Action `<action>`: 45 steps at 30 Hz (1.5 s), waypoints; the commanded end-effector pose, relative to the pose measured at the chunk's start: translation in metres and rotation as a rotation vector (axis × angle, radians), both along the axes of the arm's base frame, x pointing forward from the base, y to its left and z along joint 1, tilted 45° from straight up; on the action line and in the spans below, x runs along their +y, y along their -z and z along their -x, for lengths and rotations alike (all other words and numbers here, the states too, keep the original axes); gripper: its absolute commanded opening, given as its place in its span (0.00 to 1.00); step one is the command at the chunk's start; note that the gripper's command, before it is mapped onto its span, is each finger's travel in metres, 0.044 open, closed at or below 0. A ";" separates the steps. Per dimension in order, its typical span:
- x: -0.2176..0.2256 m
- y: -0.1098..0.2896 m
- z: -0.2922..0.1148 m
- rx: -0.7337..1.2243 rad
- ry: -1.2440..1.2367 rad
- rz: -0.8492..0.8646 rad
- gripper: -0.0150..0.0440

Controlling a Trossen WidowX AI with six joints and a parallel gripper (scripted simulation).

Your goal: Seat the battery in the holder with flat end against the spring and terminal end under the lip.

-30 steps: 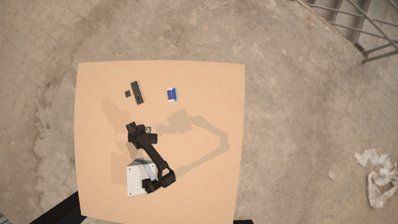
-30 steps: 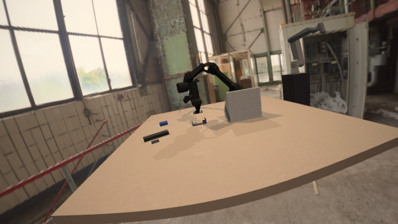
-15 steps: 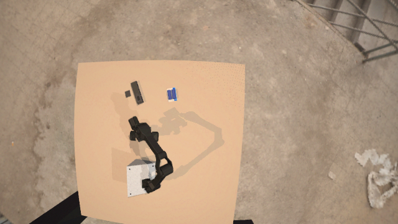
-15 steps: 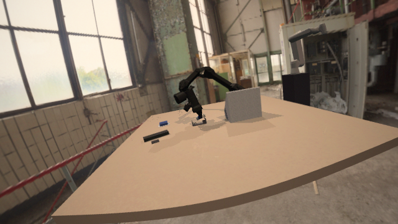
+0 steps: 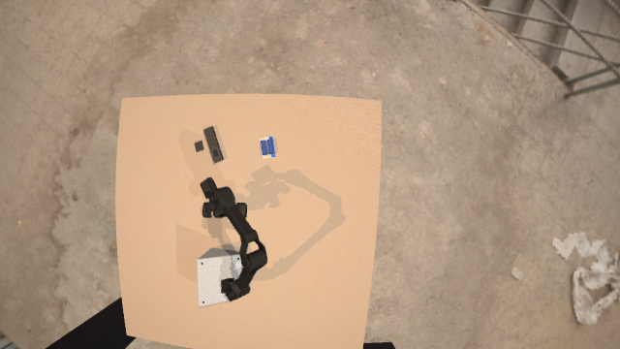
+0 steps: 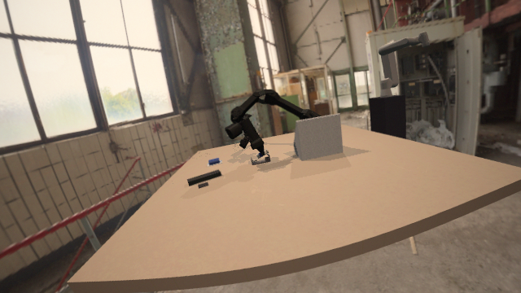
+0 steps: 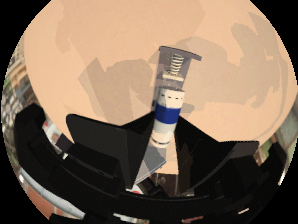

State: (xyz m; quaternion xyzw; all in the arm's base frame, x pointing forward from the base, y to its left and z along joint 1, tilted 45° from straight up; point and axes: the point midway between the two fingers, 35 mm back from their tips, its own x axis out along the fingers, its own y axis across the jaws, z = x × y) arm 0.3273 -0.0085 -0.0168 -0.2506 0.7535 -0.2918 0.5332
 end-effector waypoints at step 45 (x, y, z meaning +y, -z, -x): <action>-0.009 0.011 -0.018 0.135 0.077 0.015 0.39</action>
